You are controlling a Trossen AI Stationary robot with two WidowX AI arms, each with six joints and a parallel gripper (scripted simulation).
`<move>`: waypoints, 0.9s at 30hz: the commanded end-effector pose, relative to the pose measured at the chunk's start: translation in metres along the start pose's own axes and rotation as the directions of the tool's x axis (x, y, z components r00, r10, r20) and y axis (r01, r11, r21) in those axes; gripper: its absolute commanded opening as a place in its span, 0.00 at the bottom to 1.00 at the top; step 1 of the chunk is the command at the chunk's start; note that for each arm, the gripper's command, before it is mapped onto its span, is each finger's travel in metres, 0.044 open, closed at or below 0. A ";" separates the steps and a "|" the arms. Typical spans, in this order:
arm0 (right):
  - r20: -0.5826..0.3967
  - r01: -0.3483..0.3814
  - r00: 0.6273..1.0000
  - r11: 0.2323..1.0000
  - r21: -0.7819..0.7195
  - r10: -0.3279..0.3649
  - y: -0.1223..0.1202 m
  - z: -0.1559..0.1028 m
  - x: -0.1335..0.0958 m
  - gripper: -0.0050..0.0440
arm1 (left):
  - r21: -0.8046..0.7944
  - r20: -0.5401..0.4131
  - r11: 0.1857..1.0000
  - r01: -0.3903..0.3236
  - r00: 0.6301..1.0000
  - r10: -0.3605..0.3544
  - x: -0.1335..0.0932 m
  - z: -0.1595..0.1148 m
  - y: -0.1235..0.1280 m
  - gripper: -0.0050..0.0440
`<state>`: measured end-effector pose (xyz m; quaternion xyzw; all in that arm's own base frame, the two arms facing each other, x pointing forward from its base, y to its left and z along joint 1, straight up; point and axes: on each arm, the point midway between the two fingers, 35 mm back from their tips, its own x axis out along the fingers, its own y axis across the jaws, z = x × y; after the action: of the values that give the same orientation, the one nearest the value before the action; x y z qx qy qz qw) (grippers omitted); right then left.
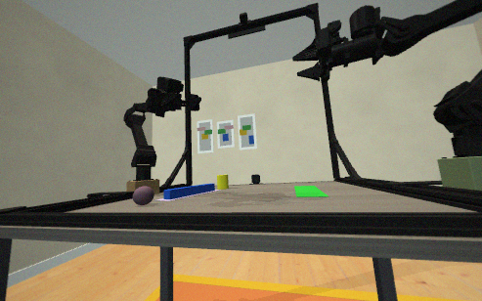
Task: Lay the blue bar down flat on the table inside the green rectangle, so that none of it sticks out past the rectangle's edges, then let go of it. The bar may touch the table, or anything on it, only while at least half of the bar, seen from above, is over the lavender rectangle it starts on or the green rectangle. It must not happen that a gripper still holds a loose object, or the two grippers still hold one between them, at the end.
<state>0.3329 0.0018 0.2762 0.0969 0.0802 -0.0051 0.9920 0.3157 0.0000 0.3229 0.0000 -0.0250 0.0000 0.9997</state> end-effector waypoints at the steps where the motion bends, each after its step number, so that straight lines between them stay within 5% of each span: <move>1: -0.204 0.072 0.978 0.981 0.178 -0.035 -0.006 -0.049 0.020 1.00 | 0.000 0.000 1.000 0.000 1.000 0.000 0.000 0.000 0.000 1.00; 4: -0.247 0.097 0.968 0.972 0.215 -0.042 -0.007 -0.059 0.025 1.00 | 0.000 0.000 1.000 0.000 1.000 0.000 0.000 0.000 0.000 1.00; 11: -0.589 0.408 0.802 0.812 0.417 -0.100 -0.018 -0.135 0.028 1.00 | 0.000 0.000 1.000 0.000 1.000 0.000 0.000 0.000 0.000 1.00; 19: -0.845 0.762 0.513 0.535 0.366 -0.153 -0.029 -0.203 0.006 1.00 | 0.000 0.000 1.000 0.000 1.000 0.000 0.000 0.000 0.000 1.00; 21: -0.845 0.762 0.513 0.535 0.366 -0.153 -0.029 -0.203 0.006 1.00 | 0.000 0.000 1.000 0.000 1.000 0.000 0.000 0.000 0.000 1.00; 24: -0.920 0.885 0.352 0.382 0.267 -0.173 -0.032 -0.226 -0.011 1.00 | 0.000 0.000 1.000 0.000 1.000 0.000 0.000 0.000 0.000 1.00; 27: -0.954 0.947 0.237 0.264 0.184 -0.184 -0.035 -0.241 -0.024 1.00 | 0.000 0.000 1.000 0.000 1.000 0.000 0.000 0.000 0.000 1.00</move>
<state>0.2863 0.0128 0.0553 0.4506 0.5133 -0.3546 0.6385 0.3157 0.0000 0.3228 0.0000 -0.0250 0.0000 0.9997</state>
